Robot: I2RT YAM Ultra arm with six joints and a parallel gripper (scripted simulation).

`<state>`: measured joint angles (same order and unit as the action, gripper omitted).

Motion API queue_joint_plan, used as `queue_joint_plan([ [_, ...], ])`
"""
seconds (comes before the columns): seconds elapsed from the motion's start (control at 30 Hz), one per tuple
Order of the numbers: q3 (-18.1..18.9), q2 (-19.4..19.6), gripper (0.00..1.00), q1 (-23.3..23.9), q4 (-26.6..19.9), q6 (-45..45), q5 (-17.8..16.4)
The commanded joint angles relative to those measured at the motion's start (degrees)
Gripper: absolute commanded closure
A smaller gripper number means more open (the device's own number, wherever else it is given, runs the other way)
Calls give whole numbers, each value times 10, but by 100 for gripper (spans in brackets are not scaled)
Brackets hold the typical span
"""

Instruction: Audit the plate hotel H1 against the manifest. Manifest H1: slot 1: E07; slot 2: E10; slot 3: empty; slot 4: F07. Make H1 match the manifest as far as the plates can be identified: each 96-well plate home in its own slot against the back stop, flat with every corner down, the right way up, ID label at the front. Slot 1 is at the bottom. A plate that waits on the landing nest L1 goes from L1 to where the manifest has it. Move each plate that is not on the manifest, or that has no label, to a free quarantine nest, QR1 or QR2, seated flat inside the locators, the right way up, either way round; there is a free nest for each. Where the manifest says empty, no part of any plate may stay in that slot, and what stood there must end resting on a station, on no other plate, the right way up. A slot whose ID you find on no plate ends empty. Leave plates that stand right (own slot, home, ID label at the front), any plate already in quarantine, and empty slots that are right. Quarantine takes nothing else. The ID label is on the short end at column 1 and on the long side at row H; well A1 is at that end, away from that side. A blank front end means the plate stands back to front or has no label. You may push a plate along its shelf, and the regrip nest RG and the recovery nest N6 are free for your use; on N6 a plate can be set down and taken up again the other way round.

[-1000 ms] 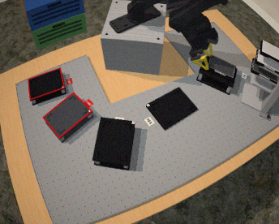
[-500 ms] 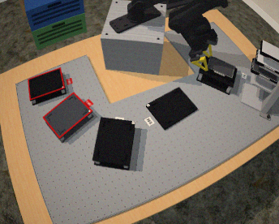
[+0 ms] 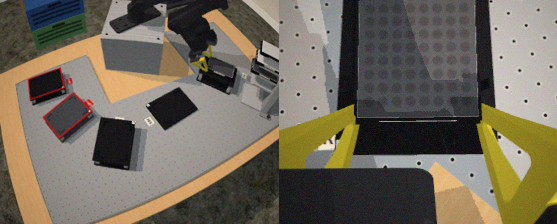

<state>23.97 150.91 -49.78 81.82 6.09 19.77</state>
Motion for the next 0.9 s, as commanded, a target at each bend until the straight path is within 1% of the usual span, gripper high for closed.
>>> queue_joint_plan([
  [0.0,8,5,7,1,10,-3,-1],
  [0.43,8,7,7,1,11,-4,-1],
  [0.47,8,7,0,1,11,-4,-1],
  [0.87,8,7,0,1,11,-4,-1],
])
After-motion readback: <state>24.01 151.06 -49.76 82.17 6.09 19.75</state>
